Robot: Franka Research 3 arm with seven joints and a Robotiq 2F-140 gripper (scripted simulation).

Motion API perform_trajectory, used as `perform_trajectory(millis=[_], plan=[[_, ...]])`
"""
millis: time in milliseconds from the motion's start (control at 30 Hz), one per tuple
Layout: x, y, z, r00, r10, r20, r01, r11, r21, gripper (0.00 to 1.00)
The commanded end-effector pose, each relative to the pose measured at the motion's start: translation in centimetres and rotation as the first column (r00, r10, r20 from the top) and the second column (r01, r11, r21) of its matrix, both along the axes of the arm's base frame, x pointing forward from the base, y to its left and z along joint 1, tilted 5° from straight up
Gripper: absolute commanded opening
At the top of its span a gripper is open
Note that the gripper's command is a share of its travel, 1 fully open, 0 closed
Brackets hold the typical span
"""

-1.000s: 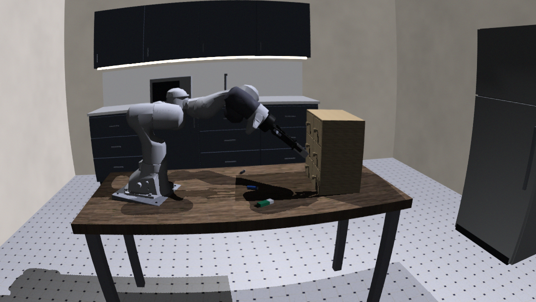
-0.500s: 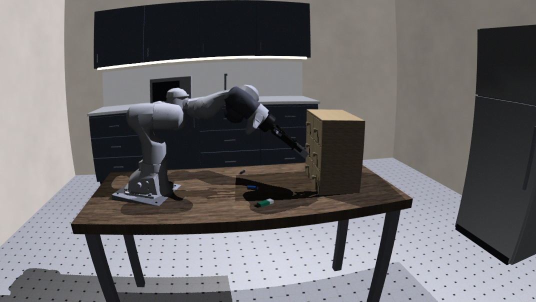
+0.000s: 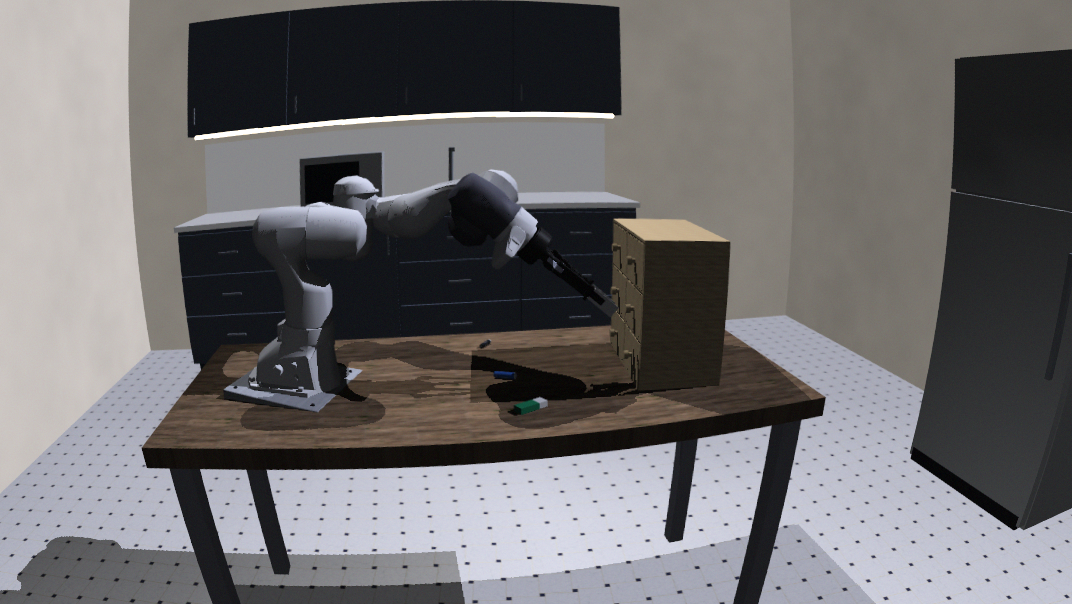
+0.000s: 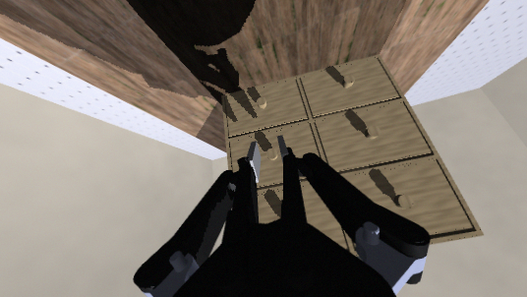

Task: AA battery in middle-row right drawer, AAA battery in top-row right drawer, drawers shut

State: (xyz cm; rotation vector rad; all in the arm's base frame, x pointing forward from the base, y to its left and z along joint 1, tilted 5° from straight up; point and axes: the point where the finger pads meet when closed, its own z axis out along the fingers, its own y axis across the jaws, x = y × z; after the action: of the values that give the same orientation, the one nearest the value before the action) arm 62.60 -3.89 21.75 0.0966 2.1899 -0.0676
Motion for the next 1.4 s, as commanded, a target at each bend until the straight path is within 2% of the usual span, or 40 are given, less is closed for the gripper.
perform_trajectory(millis=[0, 833, 1367], plan=[[0.1, 0.0, 0.0, 1.0, 0.002, 0.001, -0.002, 1.0, -0.005, 0.2], [0.2, -0.1, 0.0, 1.0, 0.002, 0.001, -0.002, 1.0, -0.005, 0.2], [2.4, -0.3, 0.2, 1.0, 0.002, 0.001, -0.002, 1.0, -0.005, 0.2]])
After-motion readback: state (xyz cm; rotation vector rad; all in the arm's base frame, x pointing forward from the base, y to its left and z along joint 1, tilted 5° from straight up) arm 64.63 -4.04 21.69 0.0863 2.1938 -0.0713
